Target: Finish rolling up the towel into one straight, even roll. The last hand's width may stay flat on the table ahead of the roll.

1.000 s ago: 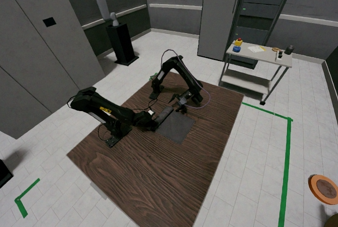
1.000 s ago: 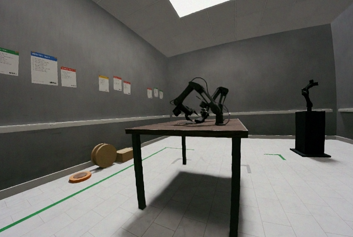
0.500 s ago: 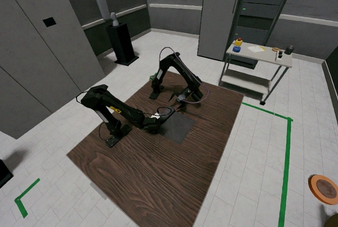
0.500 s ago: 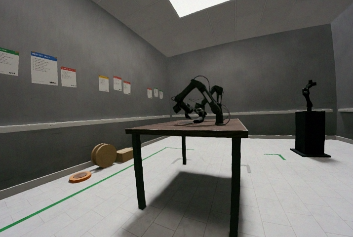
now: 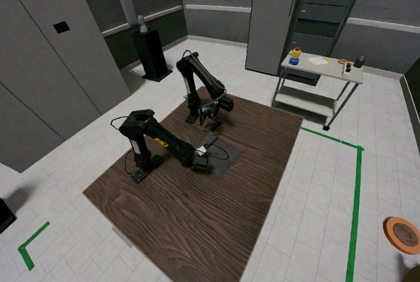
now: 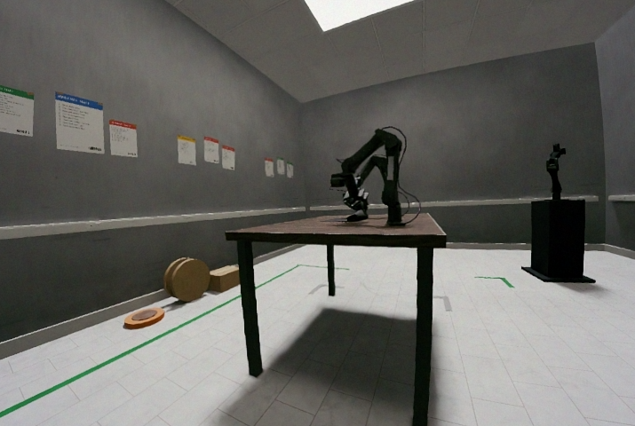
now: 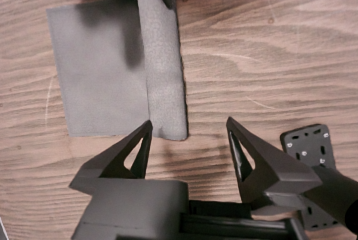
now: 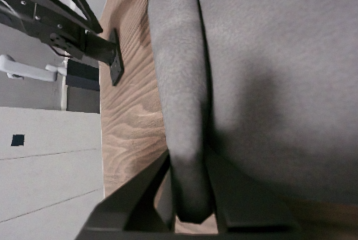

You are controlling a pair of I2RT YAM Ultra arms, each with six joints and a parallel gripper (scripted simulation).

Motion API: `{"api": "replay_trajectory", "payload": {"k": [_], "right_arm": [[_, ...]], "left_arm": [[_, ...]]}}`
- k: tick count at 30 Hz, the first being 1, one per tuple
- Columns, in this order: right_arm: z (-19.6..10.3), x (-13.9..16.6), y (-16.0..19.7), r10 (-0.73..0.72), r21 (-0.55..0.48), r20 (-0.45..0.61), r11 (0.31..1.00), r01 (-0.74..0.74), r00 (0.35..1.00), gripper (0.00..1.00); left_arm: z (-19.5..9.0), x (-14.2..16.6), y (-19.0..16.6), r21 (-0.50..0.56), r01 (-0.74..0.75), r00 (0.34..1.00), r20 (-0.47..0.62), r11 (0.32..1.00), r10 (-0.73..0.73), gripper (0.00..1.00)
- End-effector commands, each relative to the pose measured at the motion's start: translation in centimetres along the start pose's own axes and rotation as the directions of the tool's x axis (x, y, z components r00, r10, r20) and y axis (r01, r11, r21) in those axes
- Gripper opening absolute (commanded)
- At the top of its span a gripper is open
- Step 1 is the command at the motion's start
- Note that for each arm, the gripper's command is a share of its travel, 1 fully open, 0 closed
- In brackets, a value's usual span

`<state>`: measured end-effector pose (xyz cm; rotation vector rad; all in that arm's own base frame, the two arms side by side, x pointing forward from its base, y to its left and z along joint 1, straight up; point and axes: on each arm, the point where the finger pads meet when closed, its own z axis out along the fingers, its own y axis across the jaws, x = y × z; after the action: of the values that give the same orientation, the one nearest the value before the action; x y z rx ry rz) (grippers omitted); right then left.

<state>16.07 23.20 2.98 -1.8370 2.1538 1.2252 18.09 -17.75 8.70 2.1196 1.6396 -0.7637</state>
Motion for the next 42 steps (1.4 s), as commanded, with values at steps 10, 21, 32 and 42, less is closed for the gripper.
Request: {"api": "replay_trajectory", "payload": {"k": [10,21,32,42], "right_arm": [[-0.6,-0.3,1.3,0.112,-0.196,-0.024,0.974,-0.115,0.993,0.27],[0.0,0.2,0.8,0.118,-0.203,-0.026,0.972,-0.121,0.993,0.27],[0.2,0.3,0.7,0.118,-0.203,-0.026,0.972,-0.121,0.993,0.27],[0.2,0.3,0.7,0.118,-0.203,-0.026,0.972,-0.121,0.993,0.27]], "left_arm": [[0.8,-1.2,1.2,-0.345,-0.185,0.981,-0.003,0.92,0.196,0.98],[0.4,-1.1,1.8,-0.323,-0.215,0.974,0.001,0.922,0.227,0.98],[2.4,0.4,2.0,-0.311,-0.23,0.97,0.003,0.922,0.243,0.98],[5.0,2.4,2.0,-0.306,-0.237,0.968,0.003,0.922,0.25,0.98]]}}
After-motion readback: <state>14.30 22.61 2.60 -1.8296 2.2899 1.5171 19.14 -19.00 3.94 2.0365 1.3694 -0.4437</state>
